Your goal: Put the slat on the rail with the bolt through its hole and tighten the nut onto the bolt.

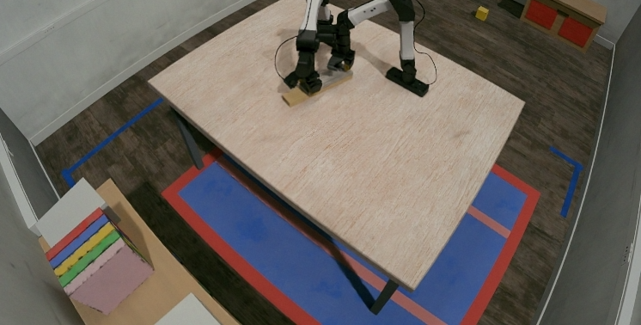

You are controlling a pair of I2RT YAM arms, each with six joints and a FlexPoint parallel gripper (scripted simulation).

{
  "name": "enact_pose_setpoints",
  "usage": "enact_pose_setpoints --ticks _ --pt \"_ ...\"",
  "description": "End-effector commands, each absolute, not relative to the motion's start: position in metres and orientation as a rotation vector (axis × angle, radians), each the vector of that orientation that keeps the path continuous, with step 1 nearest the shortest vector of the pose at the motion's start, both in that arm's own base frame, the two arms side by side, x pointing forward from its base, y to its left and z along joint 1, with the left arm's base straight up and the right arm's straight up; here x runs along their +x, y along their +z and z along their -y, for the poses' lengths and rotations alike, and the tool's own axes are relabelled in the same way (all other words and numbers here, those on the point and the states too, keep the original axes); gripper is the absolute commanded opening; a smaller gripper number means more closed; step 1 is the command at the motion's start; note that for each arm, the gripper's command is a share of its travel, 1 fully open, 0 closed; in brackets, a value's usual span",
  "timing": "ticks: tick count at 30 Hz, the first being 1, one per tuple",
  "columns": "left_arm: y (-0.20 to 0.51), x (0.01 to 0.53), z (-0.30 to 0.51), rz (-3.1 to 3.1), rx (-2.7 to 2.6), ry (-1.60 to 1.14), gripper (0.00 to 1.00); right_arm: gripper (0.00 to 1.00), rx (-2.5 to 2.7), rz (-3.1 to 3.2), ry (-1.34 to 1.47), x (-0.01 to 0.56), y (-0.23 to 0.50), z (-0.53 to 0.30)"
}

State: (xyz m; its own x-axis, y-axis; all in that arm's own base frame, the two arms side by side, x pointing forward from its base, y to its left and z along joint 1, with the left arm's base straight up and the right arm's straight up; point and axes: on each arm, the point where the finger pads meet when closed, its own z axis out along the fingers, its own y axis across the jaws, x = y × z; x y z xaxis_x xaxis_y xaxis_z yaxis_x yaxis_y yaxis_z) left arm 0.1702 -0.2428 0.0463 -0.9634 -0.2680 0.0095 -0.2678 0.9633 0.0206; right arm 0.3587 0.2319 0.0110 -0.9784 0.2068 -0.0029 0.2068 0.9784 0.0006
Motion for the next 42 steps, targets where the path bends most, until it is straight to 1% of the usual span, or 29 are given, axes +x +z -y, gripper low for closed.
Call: enact_pose_setpoints --ticks 1,42 --pt "0.0517 0.1743 0.2488 3.124 0.424 0.010 0.36 0.67 0.328 -3.105 0.020 0.3624 0.0177 -0.2333" --pt "0.0417 0.1743 0.2491 3.123 0.423 0.012 0.36 0.67 0.328 -3.105 0.020 0.3624 0.0177 -0.2333"
